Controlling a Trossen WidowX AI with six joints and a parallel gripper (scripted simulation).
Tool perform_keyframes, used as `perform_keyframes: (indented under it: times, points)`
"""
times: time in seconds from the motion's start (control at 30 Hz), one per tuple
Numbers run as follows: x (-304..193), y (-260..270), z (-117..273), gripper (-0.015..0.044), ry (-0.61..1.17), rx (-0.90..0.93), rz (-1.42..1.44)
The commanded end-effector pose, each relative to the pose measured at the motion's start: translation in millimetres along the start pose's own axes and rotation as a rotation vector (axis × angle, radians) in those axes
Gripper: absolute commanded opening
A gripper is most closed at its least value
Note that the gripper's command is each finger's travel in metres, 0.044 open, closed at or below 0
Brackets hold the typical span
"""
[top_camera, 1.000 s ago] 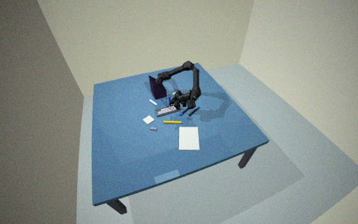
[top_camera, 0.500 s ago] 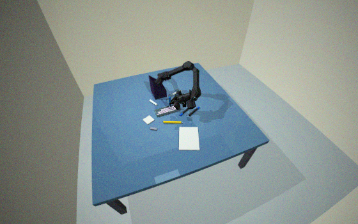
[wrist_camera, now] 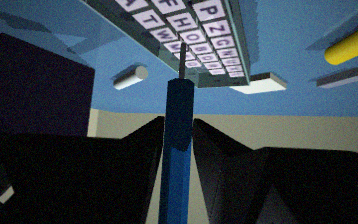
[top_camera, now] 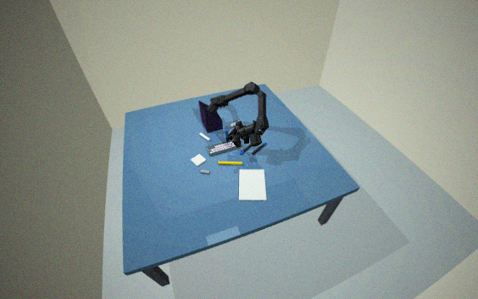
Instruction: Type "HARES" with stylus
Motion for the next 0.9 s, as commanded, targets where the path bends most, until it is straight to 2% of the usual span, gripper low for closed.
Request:
perform_keyframes:
  times: [0.0,0.87]
  points:
    - [0.3,0.2,0.2,0.0081,-0.004,0.004,-0.005]
    - [5.1,1.3,-3.3,0.0081,-0.004,0.004,-0.005]
Point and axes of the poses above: the point midway between the two fingers, 35 mm back from their tips, its own z axis back along the fingers, its own y axis across the jaws, x = y × z, the point moved 10 cm from there along z, back along the fingers, and after that the axes turned 11 degrees about z, right-handed, at the moved point
